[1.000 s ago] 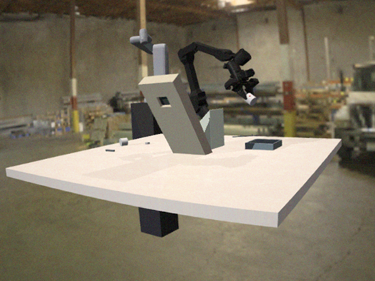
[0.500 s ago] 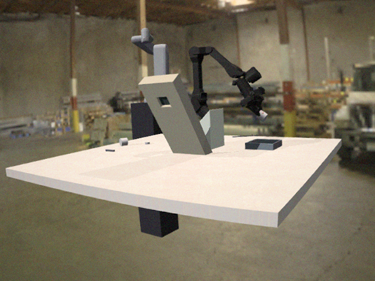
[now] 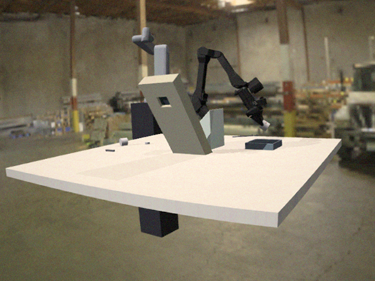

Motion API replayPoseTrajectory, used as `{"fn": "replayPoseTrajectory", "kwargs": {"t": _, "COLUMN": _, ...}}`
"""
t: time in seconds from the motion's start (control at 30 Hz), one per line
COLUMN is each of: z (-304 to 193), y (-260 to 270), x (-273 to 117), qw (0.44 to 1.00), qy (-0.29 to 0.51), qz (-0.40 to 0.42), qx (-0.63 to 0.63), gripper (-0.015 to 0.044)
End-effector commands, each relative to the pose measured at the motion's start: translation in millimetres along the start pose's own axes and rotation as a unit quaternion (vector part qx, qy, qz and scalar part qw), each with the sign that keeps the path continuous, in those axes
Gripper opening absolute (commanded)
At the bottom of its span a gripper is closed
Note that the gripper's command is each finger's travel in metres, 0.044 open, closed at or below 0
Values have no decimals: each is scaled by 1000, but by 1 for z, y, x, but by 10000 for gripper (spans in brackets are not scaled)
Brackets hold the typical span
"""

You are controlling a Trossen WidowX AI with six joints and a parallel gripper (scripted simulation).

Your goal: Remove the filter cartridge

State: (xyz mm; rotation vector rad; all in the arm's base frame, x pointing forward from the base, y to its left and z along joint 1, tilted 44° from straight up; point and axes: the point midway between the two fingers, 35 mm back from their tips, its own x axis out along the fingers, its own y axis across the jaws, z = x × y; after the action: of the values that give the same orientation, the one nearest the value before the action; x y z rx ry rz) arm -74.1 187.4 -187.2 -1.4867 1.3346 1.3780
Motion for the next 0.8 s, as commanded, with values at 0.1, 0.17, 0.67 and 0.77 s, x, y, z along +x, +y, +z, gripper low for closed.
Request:
{"fn": "replayPoseTrajectory", "kwargs": {"t": 0.1, "z": -14, "y": 1, "x": 22, "qw": 1000, "qy": 4, "qz": 3, "qx": 0, "gripper": 0}}
{"fn": "replayPoseTrajectory", "kwargs": {"t": 0.17, "z": -18, "y": 1, "x": 29, "qw": 1000, "qy": 4, "qz": 3, "qx": 0, "gripper": 0}}
{"fn": "replayPoseTrajectory", "kwargs": {"t": 0.67, "z": -35, "y": 1, "x": 53, "qw": 1000, "qy": 6, "qz": 1, "qx": -2, "gripper": 131}}
{"fn": "replayPoseTrajectory", "kwargs": {"t": 0.77, "z": -35, "y": 1, "x": 53, "qw": 1000, "qy": 6, "qz": 1, "qx": -2, "gripper": 210}}
